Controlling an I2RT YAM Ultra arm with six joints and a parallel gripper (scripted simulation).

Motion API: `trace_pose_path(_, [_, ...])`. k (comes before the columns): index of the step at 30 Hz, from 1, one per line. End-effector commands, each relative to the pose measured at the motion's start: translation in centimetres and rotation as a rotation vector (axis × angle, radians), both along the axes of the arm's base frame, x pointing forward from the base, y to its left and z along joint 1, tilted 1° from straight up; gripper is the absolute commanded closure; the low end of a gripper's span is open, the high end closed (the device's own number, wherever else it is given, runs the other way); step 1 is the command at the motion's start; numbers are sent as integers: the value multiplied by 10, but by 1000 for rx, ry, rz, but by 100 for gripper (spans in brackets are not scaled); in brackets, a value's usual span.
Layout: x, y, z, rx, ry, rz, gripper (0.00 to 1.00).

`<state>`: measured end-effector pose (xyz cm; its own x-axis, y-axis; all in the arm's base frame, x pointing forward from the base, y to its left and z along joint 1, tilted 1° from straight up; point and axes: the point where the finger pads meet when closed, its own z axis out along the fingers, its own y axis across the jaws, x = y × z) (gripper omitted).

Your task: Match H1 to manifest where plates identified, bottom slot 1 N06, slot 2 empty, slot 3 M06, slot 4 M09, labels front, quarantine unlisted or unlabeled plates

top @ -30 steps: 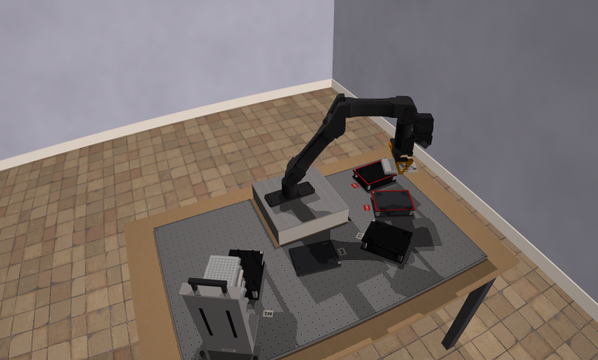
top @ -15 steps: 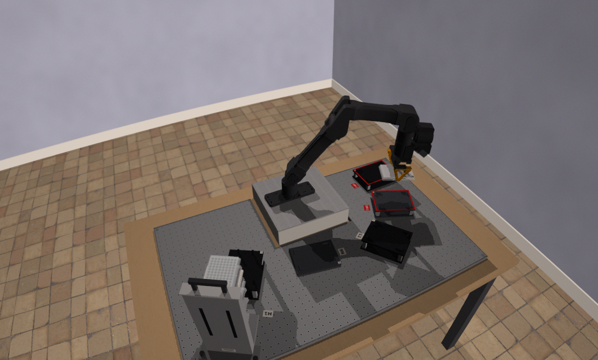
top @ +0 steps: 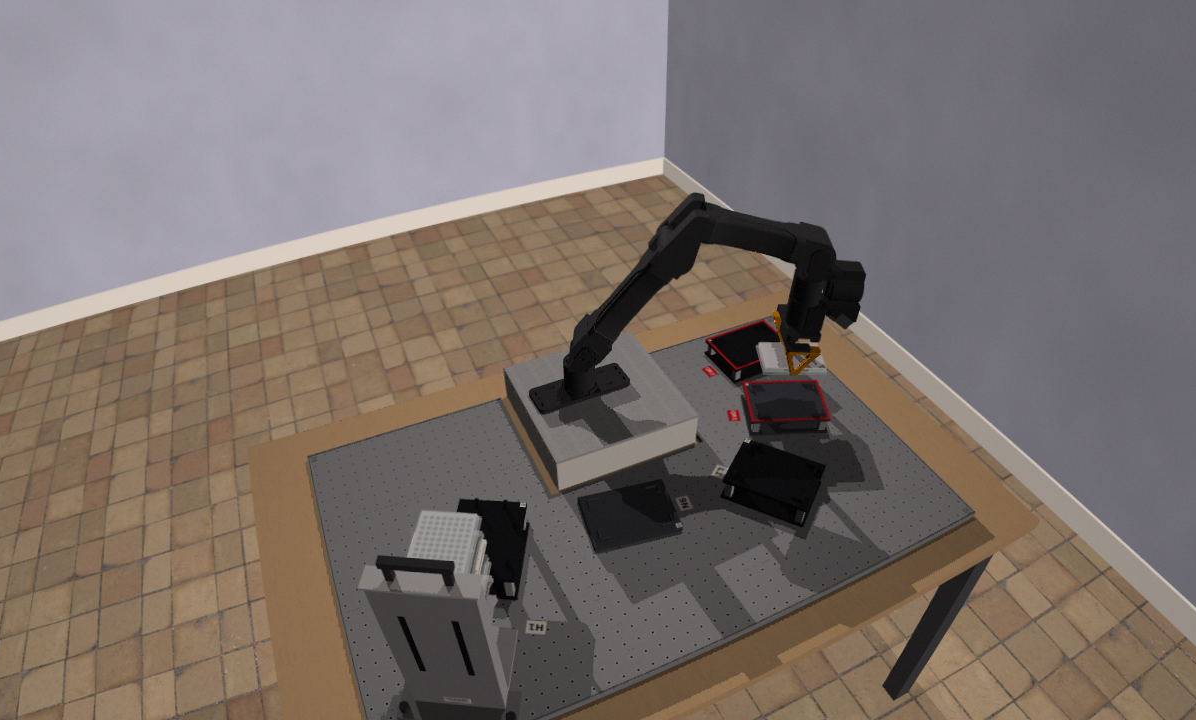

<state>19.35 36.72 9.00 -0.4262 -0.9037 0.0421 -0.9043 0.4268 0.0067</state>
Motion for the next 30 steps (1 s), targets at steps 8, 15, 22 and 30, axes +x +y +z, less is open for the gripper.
trace_pose_path(8, [8, 9, -7, 68, -36, -8, 14])
trace_pose_path(15, [8, 8, -38, 39, -21, -8, 14])
trace_pose_path(22, [15, 20, -14, 105, -56, -8, 14])
trace_pose_path(30, [11, 11, -21, 80, -43, -9, 14])
